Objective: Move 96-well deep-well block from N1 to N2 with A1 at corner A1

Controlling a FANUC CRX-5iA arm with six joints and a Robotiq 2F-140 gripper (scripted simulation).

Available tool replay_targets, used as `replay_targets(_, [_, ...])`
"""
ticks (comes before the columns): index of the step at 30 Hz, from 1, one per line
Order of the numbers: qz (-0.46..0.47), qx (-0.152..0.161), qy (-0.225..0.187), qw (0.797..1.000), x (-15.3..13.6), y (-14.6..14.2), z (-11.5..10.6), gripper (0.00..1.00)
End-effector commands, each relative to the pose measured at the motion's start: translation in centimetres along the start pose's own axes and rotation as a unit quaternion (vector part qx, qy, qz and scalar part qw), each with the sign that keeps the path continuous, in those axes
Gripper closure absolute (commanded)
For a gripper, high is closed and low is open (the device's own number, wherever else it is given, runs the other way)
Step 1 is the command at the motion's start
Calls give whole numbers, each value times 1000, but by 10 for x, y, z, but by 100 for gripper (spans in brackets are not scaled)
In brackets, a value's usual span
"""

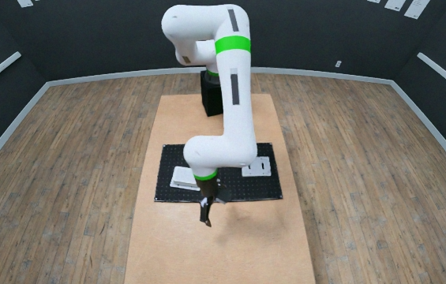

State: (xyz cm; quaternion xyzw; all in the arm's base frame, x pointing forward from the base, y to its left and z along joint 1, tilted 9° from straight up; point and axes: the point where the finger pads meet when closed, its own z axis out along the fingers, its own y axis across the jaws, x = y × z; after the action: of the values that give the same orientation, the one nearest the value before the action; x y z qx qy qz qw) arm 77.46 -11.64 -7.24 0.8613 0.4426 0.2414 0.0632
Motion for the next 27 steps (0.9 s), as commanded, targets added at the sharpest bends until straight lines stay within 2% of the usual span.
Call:
replay_targets(1, [0,-1,1,1000,-13,-3,-6,0])
replay_targets(6, [-43,27,-32,998,-36,-11,-14,0])
replay_targets(16, [-43,27,-32,998,-71,-23,-27,0])
replay_targets(20, [-85,59,-62,993,-88,-30,-35,0])
replay_targets(25, [-85,59,-62,993,-110,-39,-44,0])
replay_targets(27, [-85,59,-62,993,-110,-39,-44,0])
